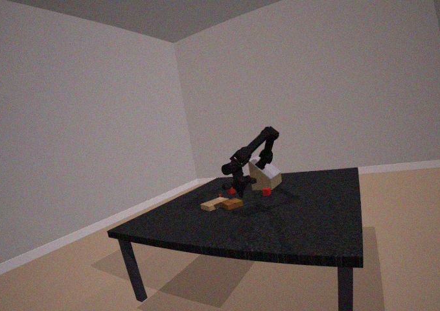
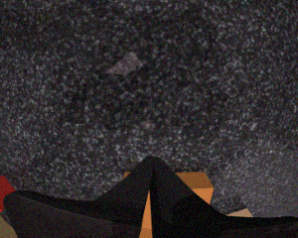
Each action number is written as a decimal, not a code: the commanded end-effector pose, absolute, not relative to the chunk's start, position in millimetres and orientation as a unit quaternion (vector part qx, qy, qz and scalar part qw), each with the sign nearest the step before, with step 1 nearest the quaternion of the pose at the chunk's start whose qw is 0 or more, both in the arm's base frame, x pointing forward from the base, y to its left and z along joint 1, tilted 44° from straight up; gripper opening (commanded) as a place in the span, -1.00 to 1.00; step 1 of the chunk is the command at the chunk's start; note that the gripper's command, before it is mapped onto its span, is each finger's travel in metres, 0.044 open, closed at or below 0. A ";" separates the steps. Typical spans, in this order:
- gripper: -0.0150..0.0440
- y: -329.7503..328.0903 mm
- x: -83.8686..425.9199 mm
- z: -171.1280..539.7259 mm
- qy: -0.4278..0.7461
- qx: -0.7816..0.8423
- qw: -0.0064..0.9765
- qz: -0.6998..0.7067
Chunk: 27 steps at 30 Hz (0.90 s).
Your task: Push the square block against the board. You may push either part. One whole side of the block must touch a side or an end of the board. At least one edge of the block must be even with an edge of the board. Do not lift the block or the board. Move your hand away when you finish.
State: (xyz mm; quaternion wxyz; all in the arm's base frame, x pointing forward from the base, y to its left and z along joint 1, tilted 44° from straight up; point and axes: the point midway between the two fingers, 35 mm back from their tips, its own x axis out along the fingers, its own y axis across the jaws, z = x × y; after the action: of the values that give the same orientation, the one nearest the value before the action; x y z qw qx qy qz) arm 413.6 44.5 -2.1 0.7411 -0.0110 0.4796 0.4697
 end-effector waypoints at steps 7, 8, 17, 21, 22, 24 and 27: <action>-0.49 39.9 386.4 -13.7 0.446 -0.069 0.732 0.510; -0.49 39.9 386.4 -13.7 0.446 -0.069 0.732 0.510; -0.49 78.2 390.5 -53.3 0.445 -0.068 0.732 0.511; -0.49 77.8 390.2 -53.6 0.445 -0.068 0.732 0.511; -0.49 77.5 390.0 -54.0 0.446 -0.068 0.732 0.511; -0.49 76.5 389.2 -55.0 0.446 -0.068 0.732 0.511; -0.49 74.5 387.6 -57.1 0.446 -0.068 0.732 0.511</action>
State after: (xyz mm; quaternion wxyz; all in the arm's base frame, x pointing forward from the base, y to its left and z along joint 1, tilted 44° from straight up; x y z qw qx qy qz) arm 392.0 74.7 -52.7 0.7346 -0.0706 0.4420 0.5100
